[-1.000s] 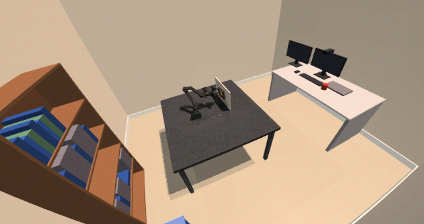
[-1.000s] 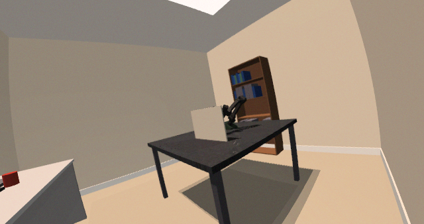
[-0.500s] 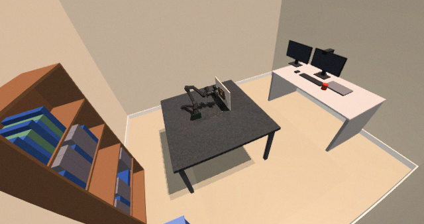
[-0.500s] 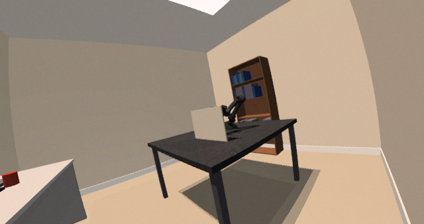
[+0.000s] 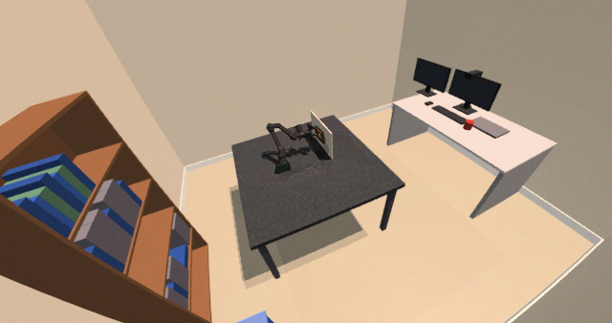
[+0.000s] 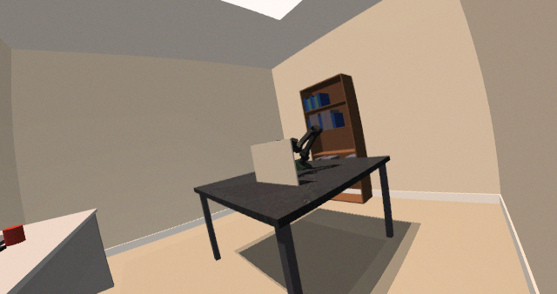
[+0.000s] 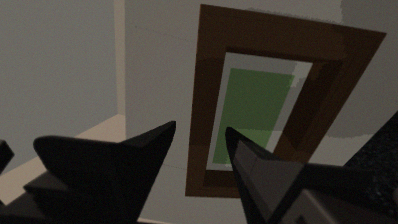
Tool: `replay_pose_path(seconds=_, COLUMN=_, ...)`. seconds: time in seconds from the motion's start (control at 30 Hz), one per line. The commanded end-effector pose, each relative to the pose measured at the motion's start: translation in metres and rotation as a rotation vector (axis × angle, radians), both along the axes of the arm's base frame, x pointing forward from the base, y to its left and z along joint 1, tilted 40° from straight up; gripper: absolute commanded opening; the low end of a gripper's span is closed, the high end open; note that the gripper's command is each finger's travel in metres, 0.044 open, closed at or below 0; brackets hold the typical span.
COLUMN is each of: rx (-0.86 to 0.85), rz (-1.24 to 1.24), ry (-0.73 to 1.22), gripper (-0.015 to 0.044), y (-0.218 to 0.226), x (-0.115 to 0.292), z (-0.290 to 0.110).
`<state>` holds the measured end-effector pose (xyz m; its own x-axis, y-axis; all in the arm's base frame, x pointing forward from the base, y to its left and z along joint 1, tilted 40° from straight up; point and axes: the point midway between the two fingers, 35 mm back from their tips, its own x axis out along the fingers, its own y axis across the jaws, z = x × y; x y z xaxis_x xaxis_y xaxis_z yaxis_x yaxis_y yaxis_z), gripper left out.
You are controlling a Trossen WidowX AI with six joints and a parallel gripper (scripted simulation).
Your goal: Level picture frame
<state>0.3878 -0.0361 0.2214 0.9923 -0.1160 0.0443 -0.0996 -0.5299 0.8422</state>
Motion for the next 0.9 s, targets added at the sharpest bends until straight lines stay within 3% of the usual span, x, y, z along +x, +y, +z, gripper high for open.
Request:
replay_pose_path(seconds=0.0, rx=-0.005, rz=0.003, ry=-0.004, gripper=0.026, y=0.0005, x=0.0007, z=0.0016)
replay_pose_path(seconds=0.8, rx=-0.005, rz=0.003, ry=-0.004, gripper=0.026, y=0.0006, x=0.0011, z=0.0022)
replay_pose_path(seconds=0.87, rx=-0.005, rz=0.003, ry=-0.004, gripper=0.0208, y=0.0006, x=0.0011, z=0.0022)
